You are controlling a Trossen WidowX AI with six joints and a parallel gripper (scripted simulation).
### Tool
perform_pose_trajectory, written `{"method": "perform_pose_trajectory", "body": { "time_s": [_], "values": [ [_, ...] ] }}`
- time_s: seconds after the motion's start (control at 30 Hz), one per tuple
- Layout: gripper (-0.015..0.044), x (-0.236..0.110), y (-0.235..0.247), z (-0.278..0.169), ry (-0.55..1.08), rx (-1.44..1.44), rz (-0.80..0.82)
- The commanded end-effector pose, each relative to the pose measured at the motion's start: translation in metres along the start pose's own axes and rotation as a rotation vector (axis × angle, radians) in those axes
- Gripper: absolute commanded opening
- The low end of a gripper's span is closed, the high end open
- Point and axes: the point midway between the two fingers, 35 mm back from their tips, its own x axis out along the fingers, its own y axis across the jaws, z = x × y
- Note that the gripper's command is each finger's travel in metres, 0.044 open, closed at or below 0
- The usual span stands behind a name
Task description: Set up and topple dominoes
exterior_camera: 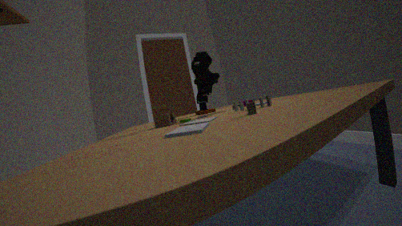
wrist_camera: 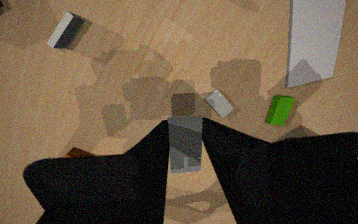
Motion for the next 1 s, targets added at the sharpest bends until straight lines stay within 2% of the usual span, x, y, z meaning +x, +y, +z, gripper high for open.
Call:
{"method": "perform_pose_trajectory", "body": {
  "time_s": [0.0, 0.2, 0.63, 0.97],
  "values": [
    [0.0107, -0.035, 0.003, 0.0, -0.013, 0.003, -0.007],
    [0.0107, -0.036, 0.0, 0.004, -0.014, 0.065, -0.006],
    [0.0107, -0.038, -0.061, 0.081, -0.025, 1.219, 0.002],
    [0.0107, -0.038, -0.061, 0.082, -0.025, 1.234, 0.002]
  ]
}}
